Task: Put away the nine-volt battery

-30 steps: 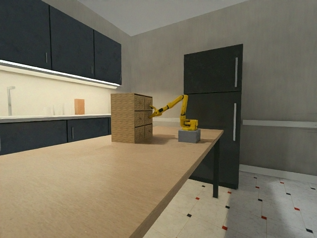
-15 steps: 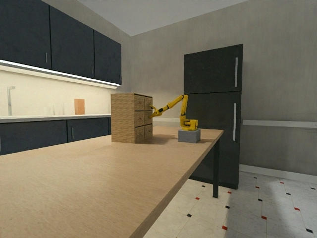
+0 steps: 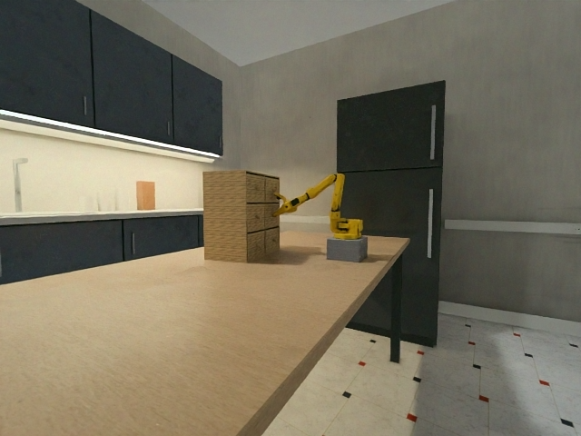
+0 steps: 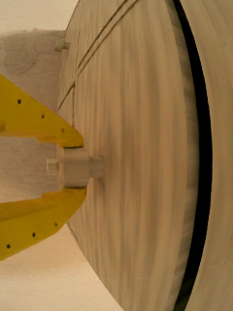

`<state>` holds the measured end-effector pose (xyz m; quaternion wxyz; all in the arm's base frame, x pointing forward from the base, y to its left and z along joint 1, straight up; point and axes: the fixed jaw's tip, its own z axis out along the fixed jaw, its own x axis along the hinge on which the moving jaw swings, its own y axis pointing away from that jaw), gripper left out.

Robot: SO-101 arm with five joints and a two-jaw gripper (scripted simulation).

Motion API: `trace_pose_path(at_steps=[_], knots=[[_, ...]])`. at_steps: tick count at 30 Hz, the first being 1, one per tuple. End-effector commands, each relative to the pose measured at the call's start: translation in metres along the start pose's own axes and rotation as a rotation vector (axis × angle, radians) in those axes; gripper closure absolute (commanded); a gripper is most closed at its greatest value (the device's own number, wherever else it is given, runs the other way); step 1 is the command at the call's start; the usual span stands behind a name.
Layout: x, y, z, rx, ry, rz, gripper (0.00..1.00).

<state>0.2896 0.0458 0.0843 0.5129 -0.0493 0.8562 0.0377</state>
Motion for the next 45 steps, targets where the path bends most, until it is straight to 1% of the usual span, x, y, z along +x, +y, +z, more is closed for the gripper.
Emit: trace_pose_path(at_steps=[1, 14, 31, 45], knots=[[-0.0028, -0.0023, 0.0034, 0.007, -0.007, -0.005, 1.00], [-0.0028, -0.0023, 0.0034, 0.007, -0.007, -0.005, 1.00], [0.0000, -0.0001, 0.0002, 0.001, 0.000, 0.001, 1.00], [0.0000, -0.0001, 0.0002, 0.001, 0.000, 0.001, 0.89]])
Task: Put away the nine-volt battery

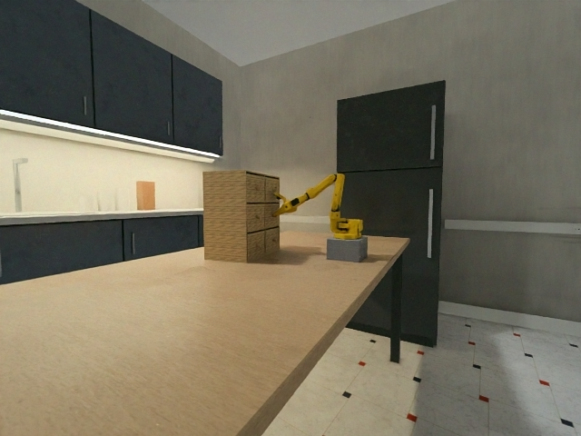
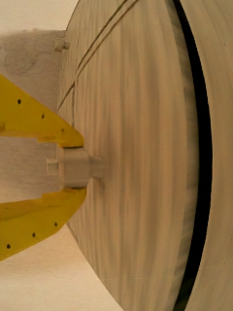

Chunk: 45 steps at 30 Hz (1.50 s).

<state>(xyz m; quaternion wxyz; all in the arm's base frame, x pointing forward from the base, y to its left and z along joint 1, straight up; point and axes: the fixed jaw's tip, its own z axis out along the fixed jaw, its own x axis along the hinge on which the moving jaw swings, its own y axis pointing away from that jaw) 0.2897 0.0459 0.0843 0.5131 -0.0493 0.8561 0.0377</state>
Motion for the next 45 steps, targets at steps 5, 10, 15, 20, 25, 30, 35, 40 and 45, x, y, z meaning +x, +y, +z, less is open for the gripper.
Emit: trace_pose_path(at_steps=[5, 10, 15, 20, 25, 30, 35, 40, 45], knots=[[0.000, 0.000, 0.000, 0.001, 0.000, 0.001, 0.87], [0.000, 0.000, 0.000, 0.001, 0.000, 0.001, 0.84], [0.000, 0.000, 0.000, 0.001, 0.000, 0.001, 0.81], [0.000, 0.000, 0.000, 0.001, 0.000, 0.001, 0.79], [0.004, 0.000, -0.011, 0.001, -0.001, -0.005, 0.79], [0.008, -0.001, -0.022, 0.002, -0.003, -0.011, 0.79], [0.014, -0.001, -0.032, 0.002, -0.004, -0.017, 0.79], [0.018, -0.001, -0.038, 0.002, -0.005, -0.021, 0.79], [0.024, -0.001, -0.044, 0.003, -0.006, -0.026, 0.79]])
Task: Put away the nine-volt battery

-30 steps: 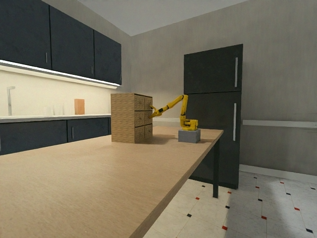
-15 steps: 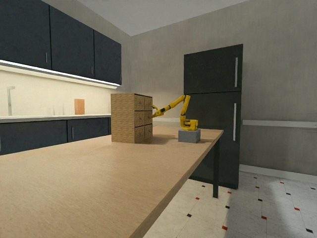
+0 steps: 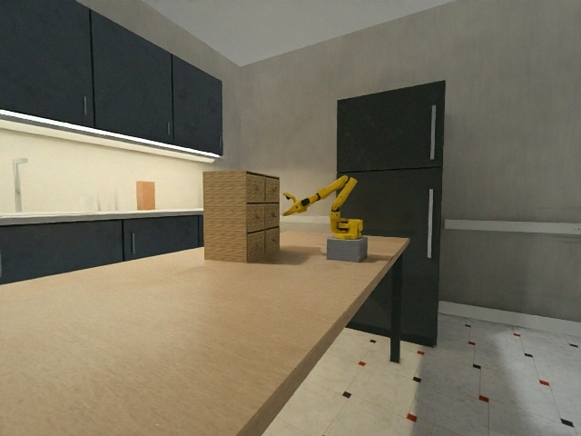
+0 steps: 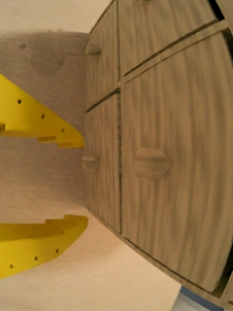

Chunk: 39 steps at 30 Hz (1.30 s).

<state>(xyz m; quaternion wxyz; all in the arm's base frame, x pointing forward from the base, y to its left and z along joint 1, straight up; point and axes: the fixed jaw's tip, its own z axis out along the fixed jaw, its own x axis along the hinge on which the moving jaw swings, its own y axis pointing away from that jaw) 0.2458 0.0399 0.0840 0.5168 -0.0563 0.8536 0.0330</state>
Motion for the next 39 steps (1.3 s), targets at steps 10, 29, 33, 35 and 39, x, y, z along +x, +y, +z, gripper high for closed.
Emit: trace_pose_path(at_steps=[10, 29, 33, 35, 39], knots=[[0.004, -0.001, -0.006, 0.002, 0.017, -0.009, 0.79], [0.037, -0.002, -0.031, 0.005, 0.273, -0.018, 0.79], [0.045, -0.003, -0.038, 0.006, 0.333, -0.020, 0.79], [0.049, -0.003, -0.042, 0.005, 0.364, -0.021, 0.79], [0.057, -0.003, -0.051, 0.005, 0.424, -0.022, 0.79]])
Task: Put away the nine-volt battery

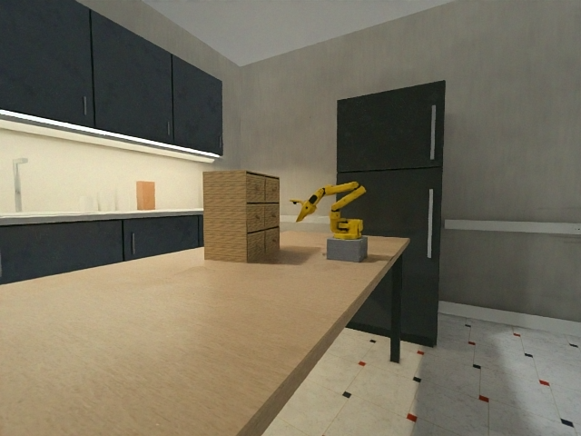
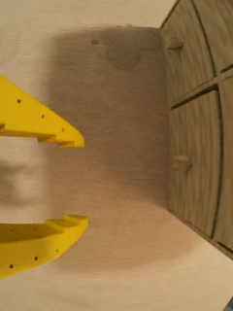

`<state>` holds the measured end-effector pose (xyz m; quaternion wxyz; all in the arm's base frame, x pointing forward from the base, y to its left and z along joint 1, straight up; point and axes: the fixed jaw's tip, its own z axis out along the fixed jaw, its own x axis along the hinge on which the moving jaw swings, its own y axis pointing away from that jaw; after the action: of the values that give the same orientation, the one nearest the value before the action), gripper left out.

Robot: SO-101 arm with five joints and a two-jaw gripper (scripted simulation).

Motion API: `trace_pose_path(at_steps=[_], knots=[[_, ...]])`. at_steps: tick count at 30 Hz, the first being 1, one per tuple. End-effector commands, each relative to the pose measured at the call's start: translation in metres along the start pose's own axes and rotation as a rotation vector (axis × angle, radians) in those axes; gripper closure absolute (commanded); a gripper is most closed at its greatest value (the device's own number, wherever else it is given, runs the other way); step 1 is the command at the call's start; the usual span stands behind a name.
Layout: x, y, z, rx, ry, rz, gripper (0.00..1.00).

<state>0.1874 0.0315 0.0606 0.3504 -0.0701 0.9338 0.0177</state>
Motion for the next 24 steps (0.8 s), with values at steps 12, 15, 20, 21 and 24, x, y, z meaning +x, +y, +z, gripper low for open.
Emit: trace_pose_path(at_steps=[12, 15, 20, 21, 24], knots=[[0.037, -0.002, -0.019, 0.004, 0.190, -0.005, 0.79], [0.037, -0.002, -0.019, 0.004, 0.190, -0.005, 0.79], [0.037, -0.002, -0.019, 0.004, 0.190, -0.005, 0.79], [0.037, -0.002, -0.019, 0.004, 0.190, -0.005, 0.79], [0.037, -0.002, -0.019, 0.004, 0.190, -0.005, 0.79]])
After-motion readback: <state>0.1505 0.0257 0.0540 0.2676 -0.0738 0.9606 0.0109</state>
